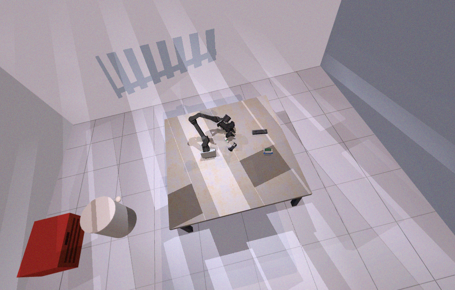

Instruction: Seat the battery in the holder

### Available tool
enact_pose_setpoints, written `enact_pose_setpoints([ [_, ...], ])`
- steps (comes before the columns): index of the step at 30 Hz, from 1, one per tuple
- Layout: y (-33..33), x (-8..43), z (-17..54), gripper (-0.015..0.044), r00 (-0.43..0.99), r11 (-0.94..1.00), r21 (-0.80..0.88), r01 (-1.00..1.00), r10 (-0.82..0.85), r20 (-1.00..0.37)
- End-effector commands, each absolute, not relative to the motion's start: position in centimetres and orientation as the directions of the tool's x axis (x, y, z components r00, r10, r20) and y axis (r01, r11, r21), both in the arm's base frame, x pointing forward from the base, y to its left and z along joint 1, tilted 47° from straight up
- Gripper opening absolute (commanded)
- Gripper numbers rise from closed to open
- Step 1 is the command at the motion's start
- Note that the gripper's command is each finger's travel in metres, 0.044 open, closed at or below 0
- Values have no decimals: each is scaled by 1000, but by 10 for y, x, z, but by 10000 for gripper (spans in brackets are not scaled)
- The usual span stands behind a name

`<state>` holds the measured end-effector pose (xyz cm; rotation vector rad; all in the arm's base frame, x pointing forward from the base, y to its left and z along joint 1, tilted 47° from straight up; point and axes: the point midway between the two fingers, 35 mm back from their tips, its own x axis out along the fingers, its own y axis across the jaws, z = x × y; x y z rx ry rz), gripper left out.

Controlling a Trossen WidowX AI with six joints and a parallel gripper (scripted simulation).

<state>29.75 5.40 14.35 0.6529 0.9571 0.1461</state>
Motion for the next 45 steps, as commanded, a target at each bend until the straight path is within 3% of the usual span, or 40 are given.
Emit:
enact_pose_setpoints([
  [1, 92, 225, 111, 247, 6, 391, 397, 831, 706, -708],
  [3, 95, 220, 113, 247, -28, 356, 342, 870, 728, -685],
  [45, 120, 220, 88, 247, -28, 356, 342, 870, 727, -686],
])
